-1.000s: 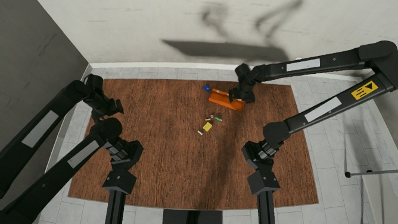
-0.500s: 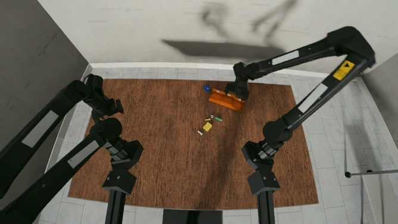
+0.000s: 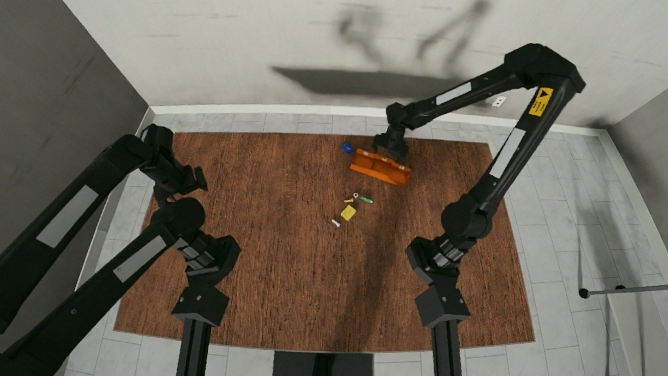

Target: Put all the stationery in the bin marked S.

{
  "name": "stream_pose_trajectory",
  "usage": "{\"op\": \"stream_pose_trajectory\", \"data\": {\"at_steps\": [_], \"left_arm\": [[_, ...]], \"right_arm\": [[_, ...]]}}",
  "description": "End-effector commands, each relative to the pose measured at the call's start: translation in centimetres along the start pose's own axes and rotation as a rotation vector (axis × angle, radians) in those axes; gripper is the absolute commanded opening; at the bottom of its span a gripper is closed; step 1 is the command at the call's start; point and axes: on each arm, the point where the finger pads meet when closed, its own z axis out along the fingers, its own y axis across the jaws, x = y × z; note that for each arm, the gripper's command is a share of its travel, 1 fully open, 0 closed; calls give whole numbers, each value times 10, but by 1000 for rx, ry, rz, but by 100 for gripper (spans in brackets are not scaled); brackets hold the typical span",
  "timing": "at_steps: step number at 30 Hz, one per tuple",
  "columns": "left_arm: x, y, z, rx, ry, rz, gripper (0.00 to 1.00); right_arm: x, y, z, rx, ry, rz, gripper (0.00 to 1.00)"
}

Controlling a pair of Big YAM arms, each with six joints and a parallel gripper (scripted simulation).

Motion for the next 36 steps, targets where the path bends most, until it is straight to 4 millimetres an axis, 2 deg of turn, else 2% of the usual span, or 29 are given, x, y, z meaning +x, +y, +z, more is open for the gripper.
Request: {"op": "stream_pose_trajectory", "data": {"at_steps": [1,3,8,9,10,15,36], "left_arm": [[6,0,3,-5,12,9,100],[6,0,3,-5,12,9,100],[6,0,3,-5,12,9,100],[6,0,3,-5,12,9,100],[6,0,3,-5,12,9,100],[6,0,3,-5,12,9,100],[6,0,3,-5,12,9,100]], "right_arm": [[-22,16,-12,-34,-50,-14,100],[-10,11,-15,-28,-35,-26,100],[-15,5,-12,-21,-36,-11,100],[0,6,1,-8,-5,-29,100],[2,6,2,-8,-5,-28,100],[-11,6,-6,-14,-23,-7,100],[-9,6,-6,-14,-23,-7,100]]}}
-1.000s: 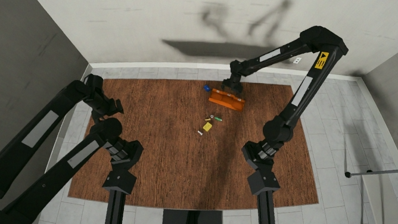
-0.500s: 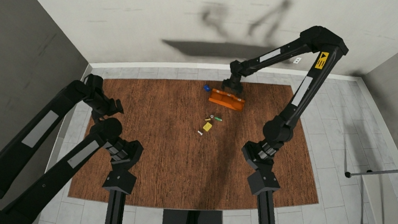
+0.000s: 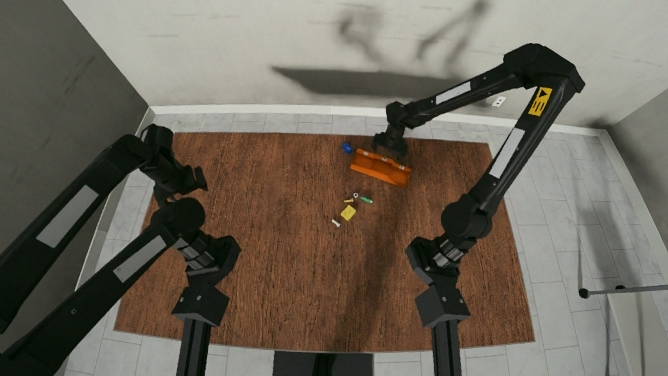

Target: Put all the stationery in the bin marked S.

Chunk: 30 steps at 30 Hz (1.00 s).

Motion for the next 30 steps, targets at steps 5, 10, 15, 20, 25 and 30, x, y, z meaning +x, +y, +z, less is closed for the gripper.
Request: {"op": "stream_pose_trajectory", "data": {"at_steps": [5,10,15,20,25,30], "left_arm": [[6,0,3,-5,12,9,100],[6,0,3,-5,12,9,100],[6,0,3,-5,12,9,100],[6,0,3,-5,12,9,100],[6,0,3,-5,12,9,100],[6,0,3,-5,12,9,100]], "right_arm": [[-6,3,-4,-9,-16,4,100],[-6,3,-4,-9,-16,4,100],[-5,3,-4,-9,-16,4,100],[-5,3,-4,-9,-16,4,100],[0,5,-29,-13,-16,-1,100],[-11,8,-74,-22,-33,11,100]]}}
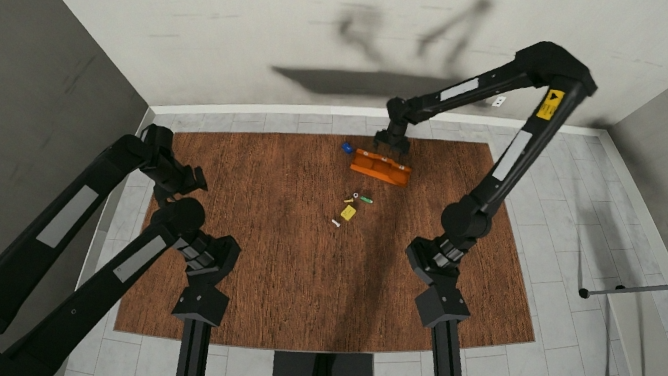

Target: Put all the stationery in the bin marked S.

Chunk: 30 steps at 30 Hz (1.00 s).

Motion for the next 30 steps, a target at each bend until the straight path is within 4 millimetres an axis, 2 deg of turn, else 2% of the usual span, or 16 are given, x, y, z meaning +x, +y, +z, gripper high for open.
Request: {"op": "stream_pose_trajectory", "data": {"at_steps": [1,8,11,12,14,16,18,19,20,25,27,30], "left_arm": [[6,0,3,-5,12,9,100],[6,0,3,-5,12,9,100],[6,0,3,-5,12,9,100],[6,0,3,-5,12,9,100],[6,0,3,-5,12,9,100],[6,0,3,-5,12,9,100],[6,0,3,-5,12,9,100],[6,0,3,-5,12,9,100],[6,0,3,-5,12,9,100],[6,0,3,-5,12,9,100],[6,0,3,-5,12,9,100],[6,0,3,-5,12,9,100]], "right_arm": [[-20,11,-50,-32,-44,29,100],[-24,11,-112,-39,-51,37,100],[-21,12,-117,-35,-43,31,100],[-15,15,-110,-24,-26,18,100],[2,-2,-96,6,10,18,100],[2,-2,-95,7,10,19,100],[-9,0,-109,-16,-20,33,100],[-13,5,-108,-22,-28,25,100],[8,12,-99,-20,-17,62,53],[45,20,-79,-20,-15,276,53],[45,20,-79,-20,-15,276,53],[67,25,-67,-19,-13,337,53]]}}
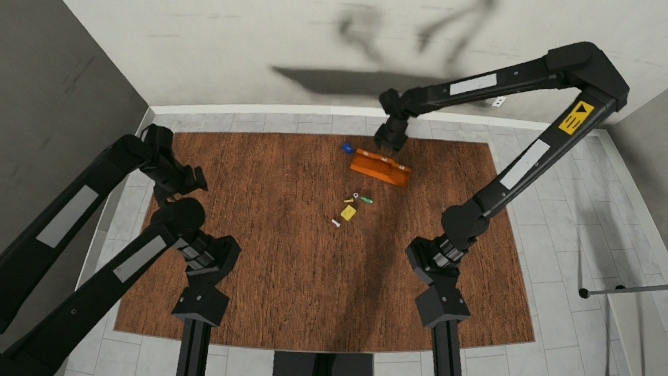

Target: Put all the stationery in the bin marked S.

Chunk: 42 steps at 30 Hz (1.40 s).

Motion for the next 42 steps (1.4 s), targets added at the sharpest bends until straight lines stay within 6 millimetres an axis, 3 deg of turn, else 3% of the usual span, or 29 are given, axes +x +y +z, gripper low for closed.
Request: {"op": "stream_pose_trajectory", "data": {"at_steps": [1,12,14,29,34,35,37,40,42], "left_arm": [[6,0,3,-5,12,9,100],[6,0,3,-5,12,9,100],[6,0,3,-5,12,9,100],[6,0,3,-5,12,9,100],[6,0,3,-5,12,9,100],[6,0,3,-5,12,9,100],[6,0,3,-5,12,9,100],[6,0,3,-5,12,9,100],[6,0,3,-5,12,9,100]], "right_arm": [[20,10,8,-18,-19,107,53],[102,9,50,-18,-19,106,53],[102,9,50,-18,-19,106,53],[209,14,108,-27,-23,112,53],[217,17,112,-28,-24,113,53],[202,21,110,-37,-31,151,53],[198,20,111,-27,-27,155,53],[202,23,107,-26,-23,128,53],[214,12,114,-3,-14,108,53]]}}
